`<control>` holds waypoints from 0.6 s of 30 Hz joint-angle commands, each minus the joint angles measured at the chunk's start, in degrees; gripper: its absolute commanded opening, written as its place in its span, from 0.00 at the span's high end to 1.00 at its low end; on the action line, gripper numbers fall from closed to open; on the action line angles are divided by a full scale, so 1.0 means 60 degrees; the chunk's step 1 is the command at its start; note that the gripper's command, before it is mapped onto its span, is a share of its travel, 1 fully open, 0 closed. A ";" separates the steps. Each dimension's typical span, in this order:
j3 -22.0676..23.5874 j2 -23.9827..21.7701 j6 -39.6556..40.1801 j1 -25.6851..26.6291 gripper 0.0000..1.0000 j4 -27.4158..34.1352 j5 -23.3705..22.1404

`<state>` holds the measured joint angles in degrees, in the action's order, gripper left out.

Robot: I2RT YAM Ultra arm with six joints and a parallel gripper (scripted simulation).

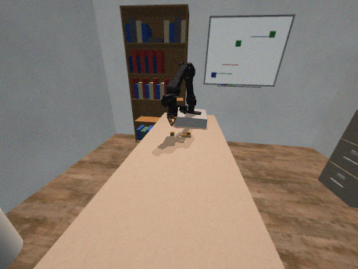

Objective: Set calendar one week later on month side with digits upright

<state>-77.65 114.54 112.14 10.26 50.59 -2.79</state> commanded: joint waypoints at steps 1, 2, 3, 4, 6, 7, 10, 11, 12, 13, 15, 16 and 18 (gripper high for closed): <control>-0.0007 -0.0045 -0.0005 -0.0004 0.55 -0.0068 -0.0064; 0.0014 -0.0026 -0.0007 -0.0005 0.55 -0.0107 -0.0064; 0.0034 -0.0006 -0.0009 -0.0007 0.55 -0.0148 -0.0064; 0.0056 0.0015 -0.0011 -0.0009 0.55 -0.0191 -0.0064; 0.0101 0.0061 -0.0015 -0.0013 0.55 -0.0283 -0.0064; 0.0125 0.0086 -0.0017 -0.0015 0.55 -0.0331 -0.0063; 0.0173 0.0138 -0.0021 -0.0019 0.55 -0.0432 -0.0063; 0.0173 0.0138 -0.0021 -0.0019 0.55 -0.0432 -0.0063; 0.0197 0.0166 -0.0023 -0.0022 0.55 -0.0483 -0.0063; 0.0222 0.0193 -0.0026 -0.0024 0.55 -0.0536 -0.0063; 0.0270 0.0251 -0.0030 -0.0029 0.55 -0.0642 -0.0063; 0.0294 0.0280 -0.0033 -0.0031 0.55 -0.0695 -0.0063; 0.0340 0.0340 -0.0037 -0.0036 0.55 -0.0800 -0.0063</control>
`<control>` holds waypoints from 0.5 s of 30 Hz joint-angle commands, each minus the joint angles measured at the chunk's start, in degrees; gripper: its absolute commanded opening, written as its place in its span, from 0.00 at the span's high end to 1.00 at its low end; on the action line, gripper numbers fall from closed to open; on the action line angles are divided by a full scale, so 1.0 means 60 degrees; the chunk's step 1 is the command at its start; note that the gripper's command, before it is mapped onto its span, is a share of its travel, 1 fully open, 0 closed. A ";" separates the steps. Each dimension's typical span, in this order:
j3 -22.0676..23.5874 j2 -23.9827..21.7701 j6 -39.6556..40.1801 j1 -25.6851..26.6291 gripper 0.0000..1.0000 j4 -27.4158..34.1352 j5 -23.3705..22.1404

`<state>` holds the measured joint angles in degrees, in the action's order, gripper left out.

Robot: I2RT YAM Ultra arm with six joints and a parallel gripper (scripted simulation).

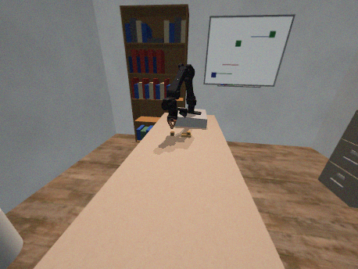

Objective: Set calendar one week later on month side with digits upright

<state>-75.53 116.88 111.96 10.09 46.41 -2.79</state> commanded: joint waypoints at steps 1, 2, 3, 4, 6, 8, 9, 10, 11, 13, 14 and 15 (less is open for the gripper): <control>0.0008 -0.0021 -0.0010 -0.0009 0.55 -0.0156 -0.0062; 0.0030 0.0008 -0.0013 -0.0011 0.55 -0.0207 -0.0062; 0.0050 0.0038 -0.0015 -0.0013 0.55 -0.0257 -0.0062; 0.0070 0.0066 -0.0017 -0.0015 0.55 -0.0305 -0.0062; 0.0107 0.0121 -0.0021 -0.0019 0.55 -0.0396 -0.0062; 0.0140 0.0172 -0.0025 -0.0023 0.55 -0.0480 -0.0062; 0.0140 0.0172 -0.0025 -0.0023 0.55 -0.0480 -0.0062; 0.0140 0.0172 -0.0025 -0.0023 0.55 -0.0480 -0.0062; 0.0154 0.0196 -0.0027 -0.0025 0.55 -0.0519 -0.0062; 0.0181 0.0239 -0.0030 -0.0028 0.55 -0.0589 -0.0062; 0.0192 0.0259 -0.0031 -0.0029 0.55 -0.0620 -0.0062; 0.0203 0.0277 -0.0032 -0.0031 0.55 -0.0649 -0.0061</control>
